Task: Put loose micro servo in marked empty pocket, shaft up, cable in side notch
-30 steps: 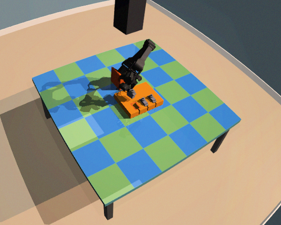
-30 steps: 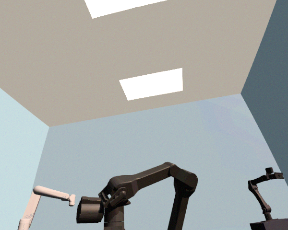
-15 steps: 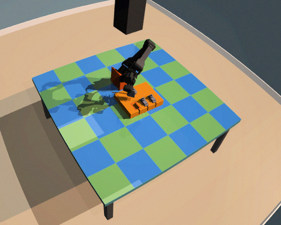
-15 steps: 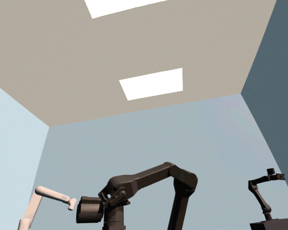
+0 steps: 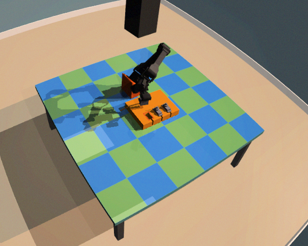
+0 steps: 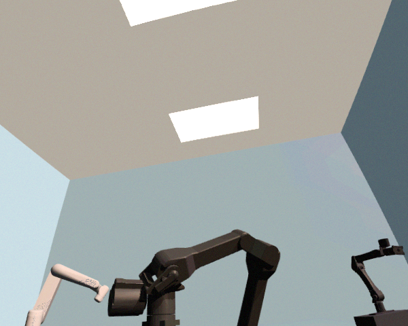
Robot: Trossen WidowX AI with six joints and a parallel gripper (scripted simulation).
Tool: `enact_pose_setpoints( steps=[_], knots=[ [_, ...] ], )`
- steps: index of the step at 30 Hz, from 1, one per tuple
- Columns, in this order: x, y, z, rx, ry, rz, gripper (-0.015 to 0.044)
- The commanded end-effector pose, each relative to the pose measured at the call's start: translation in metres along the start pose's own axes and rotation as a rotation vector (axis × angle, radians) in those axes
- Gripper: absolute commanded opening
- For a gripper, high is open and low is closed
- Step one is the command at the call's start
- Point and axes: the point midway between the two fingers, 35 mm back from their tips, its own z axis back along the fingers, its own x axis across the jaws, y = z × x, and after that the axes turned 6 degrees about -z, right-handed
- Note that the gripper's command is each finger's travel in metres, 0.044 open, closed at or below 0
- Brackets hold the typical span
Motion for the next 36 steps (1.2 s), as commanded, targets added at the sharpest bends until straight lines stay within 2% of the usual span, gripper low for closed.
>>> enact_pose_setpoints(
  steps=[1, 36],
  knots=[
    [0.0003, -0.0007, 0.0001, -0.003, 0.000, 0.147, 0.0000],
    [0.0003, -0.0007, 0.0001, -0.003, 0.002, 1.363, 0.0000]
  ],
)
